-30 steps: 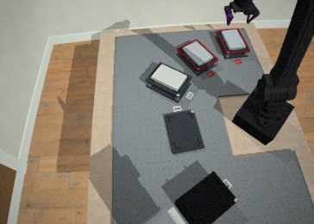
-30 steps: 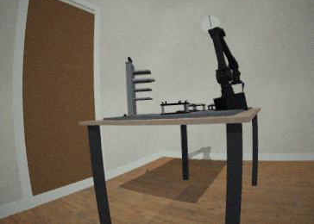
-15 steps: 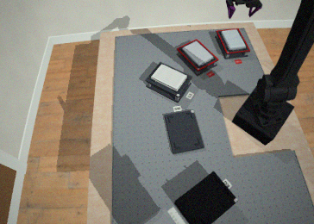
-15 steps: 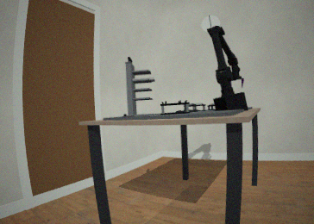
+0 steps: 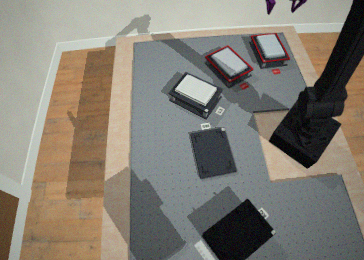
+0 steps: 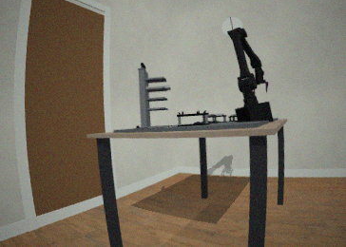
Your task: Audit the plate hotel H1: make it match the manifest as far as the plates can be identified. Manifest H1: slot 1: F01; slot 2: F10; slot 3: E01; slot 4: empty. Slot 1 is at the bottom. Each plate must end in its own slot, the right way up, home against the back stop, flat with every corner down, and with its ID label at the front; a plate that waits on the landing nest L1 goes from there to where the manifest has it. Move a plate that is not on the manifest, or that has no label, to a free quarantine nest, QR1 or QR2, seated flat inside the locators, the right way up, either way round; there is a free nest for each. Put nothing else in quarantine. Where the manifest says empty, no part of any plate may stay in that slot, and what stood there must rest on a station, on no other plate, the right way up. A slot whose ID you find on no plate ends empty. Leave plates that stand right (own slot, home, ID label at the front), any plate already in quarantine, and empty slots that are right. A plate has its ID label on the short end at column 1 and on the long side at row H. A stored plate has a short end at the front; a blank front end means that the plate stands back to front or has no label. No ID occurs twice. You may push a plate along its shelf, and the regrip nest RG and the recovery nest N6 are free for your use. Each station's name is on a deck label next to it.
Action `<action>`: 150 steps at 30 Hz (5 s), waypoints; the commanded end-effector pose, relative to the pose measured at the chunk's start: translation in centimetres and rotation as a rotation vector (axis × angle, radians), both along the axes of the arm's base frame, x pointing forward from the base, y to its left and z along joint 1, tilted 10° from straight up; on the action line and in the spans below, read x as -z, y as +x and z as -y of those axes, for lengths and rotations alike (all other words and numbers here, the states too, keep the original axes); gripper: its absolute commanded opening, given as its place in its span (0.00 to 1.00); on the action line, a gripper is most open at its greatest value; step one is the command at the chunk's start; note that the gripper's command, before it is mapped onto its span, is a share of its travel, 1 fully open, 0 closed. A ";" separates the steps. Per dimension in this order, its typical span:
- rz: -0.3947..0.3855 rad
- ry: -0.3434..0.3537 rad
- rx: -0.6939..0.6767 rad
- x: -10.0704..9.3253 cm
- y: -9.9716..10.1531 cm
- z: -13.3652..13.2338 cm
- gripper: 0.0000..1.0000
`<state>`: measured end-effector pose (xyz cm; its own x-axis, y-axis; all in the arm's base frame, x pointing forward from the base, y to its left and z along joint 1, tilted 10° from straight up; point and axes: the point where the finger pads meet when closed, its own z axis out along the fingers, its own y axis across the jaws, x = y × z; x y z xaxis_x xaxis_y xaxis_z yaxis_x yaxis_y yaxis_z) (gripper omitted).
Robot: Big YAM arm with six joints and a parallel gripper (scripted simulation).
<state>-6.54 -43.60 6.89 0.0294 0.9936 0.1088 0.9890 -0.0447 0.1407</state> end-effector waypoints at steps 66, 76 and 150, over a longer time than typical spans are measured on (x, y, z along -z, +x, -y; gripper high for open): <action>0.046 -0.087 -0.414 -6.8 15.7 -2.1 1.00; 0.048 -0.084 -0.414 -7.2 18.2 -3.0 1.00; 0.098 -0.137 -0.830 -11.0 34.9 -16.4 1.00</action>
